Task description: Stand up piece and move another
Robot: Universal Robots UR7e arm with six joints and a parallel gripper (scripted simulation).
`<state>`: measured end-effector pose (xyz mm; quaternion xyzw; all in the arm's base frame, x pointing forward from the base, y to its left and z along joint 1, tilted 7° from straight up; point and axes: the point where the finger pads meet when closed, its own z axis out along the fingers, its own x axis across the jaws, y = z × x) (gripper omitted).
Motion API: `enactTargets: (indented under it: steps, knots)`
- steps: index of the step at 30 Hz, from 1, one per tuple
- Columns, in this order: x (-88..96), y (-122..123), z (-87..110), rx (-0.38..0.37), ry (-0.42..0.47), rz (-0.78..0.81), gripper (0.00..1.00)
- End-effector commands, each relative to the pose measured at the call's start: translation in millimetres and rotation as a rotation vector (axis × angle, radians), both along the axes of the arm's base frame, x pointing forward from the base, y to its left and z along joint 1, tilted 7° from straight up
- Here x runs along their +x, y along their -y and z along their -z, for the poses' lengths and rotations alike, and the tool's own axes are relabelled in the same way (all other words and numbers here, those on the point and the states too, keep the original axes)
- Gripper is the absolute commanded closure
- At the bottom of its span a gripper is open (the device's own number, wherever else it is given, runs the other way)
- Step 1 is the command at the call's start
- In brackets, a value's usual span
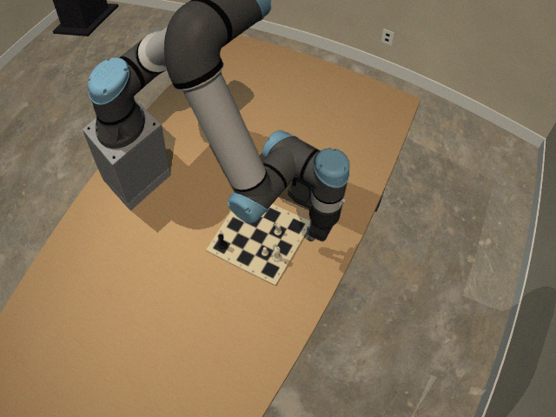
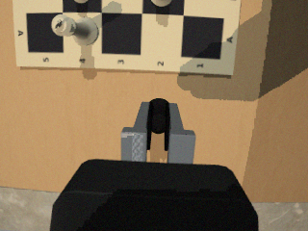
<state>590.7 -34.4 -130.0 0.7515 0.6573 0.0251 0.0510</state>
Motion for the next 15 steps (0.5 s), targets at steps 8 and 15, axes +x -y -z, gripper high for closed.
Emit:
enactTargets:
  steps: [8,15]
  knots:
    - [8.4,4,43.2,-0.002,0.006,0.001,1.00]
    - [8.9,4,48.2,-0.002,0.006,0.001,1.00]
